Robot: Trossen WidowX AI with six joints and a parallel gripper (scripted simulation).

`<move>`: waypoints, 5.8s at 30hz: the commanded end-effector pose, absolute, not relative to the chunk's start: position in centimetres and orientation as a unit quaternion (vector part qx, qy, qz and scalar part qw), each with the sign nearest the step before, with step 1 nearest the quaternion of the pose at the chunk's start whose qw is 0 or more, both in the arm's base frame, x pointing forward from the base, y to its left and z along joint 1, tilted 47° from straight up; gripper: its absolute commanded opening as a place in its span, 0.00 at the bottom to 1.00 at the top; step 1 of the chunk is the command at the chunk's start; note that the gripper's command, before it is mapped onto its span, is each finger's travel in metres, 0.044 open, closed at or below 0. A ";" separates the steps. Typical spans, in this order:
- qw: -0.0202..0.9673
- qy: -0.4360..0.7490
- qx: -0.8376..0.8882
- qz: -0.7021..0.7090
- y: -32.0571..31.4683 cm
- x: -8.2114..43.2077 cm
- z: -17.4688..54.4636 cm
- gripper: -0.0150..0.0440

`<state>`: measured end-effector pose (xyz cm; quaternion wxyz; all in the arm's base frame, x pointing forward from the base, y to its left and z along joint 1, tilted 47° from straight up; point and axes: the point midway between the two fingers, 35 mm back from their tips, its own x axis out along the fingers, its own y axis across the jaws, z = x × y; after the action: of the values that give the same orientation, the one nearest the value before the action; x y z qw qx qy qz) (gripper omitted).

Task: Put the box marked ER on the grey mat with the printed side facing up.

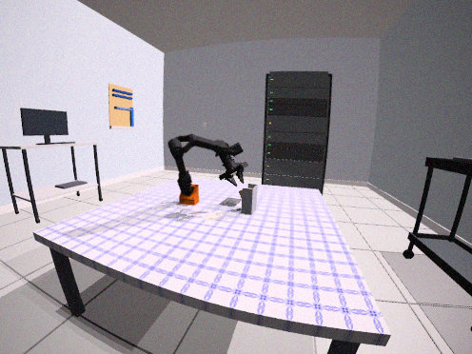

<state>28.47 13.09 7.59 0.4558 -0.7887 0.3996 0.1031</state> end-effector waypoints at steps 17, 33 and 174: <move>0.337 0.409 -0.832 0.162 13.1 28.7 7.8 0.65; 0.337 0.409 -0.832 0.162 11.6 30.3 6.4 0.65; 0.336 0.410 -0.832 0.164 10.2 22.4 9.2 0.51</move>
<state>22.24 10.66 9.37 0.3352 -0.8316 0.4108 0.1654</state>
